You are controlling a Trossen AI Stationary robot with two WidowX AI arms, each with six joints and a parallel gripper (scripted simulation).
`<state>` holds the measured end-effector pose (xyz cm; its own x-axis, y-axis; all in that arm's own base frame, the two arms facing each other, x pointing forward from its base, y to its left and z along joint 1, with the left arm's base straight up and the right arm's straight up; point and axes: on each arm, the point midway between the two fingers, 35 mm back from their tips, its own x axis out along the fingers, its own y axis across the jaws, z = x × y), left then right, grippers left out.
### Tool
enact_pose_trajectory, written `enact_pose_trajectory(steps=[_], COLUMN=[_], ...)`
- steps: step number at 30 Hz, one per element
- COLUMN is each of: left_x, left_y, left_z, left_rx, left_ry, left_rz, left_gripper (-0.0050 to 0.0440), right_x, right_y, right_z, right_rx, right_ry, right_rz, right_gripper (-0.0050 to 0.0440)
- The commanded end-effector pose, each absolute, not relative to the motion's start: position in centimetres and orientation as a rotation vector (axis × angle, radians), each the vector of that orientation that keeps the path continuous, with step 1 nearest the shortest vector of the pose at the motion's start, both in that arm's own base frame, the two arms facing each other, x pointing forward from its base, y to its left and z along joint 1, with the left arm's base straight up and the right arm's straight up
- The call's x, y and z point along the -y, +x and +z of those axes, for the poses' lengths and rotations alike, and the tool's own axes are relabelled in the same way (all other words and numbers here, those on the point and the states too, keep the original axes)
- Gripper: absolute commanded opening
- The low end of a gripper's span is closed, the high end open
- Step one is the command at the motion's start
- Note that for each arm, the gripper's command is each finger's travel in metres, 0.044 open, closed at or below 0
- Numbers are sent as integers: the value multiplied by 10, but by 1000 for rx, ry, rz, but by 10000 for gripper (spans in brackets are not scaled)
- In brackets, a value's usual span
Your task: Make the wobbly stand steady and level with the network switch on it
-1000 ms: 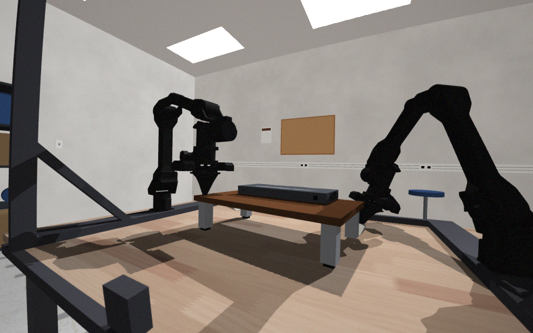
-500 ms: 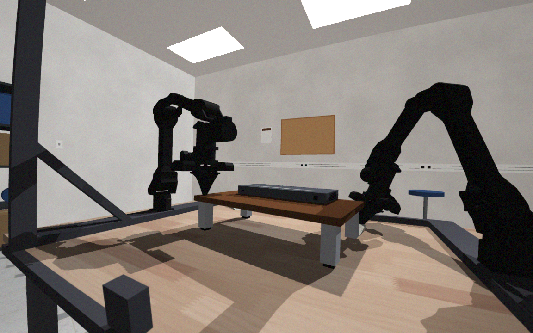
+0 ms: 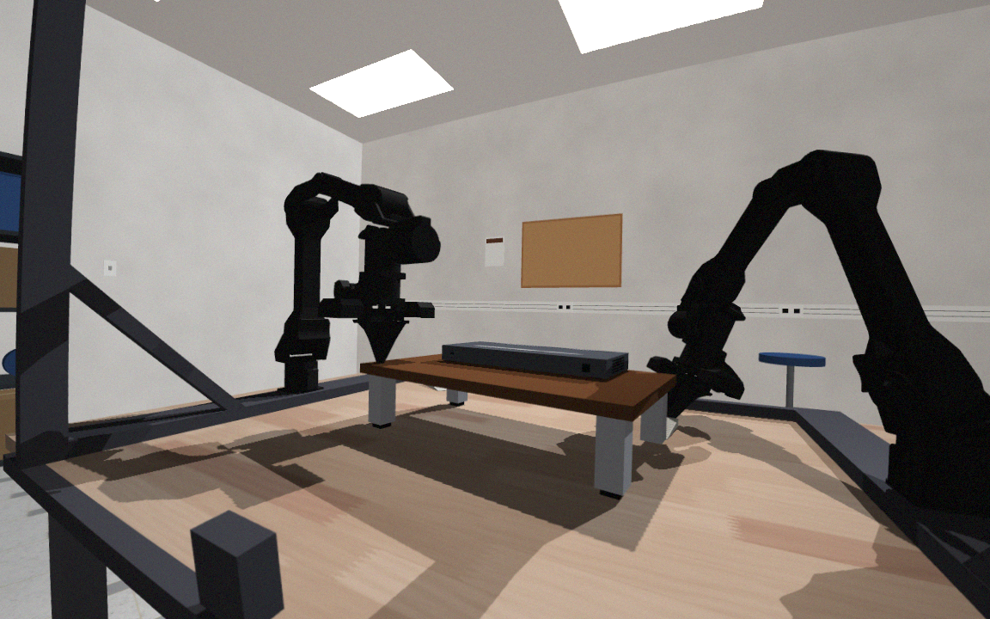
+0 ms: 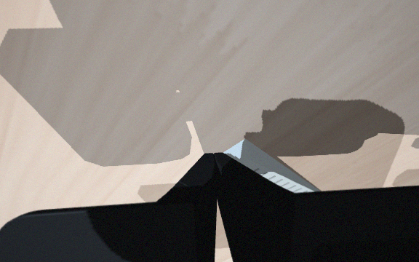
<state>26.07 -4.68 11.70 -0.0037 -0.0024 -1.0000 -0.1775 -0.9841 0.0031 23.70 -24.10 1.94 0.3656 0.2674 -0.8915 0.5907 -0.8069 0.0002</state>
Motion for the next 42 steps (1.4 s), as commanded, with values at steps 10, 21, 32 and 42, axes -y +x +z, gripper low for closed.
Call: enact_pose_trajectory(steps=[10,21,32,42], left_x=[43,43,43,43], left_y=[261,261,261,261], left_z=[110,110,110,110], left_rx=[-173,-173,-173,-173], left_ry=[-2112,-2112,-2112,-2112], left_rz=[2148,2148,2148,2148], left_gripper=[-50,-50,-50,-50], right_x=[237,232,227,223], right_y=[241,242,243,243], right_z=[30,30,30,30], right_rx=[-725,-726,-727,-726], right_ry=[2305,2305,2304,2306], right_rz=[-1390,-1390,-1389,-1390], right_gripper=[-50,-50,-50,-50])
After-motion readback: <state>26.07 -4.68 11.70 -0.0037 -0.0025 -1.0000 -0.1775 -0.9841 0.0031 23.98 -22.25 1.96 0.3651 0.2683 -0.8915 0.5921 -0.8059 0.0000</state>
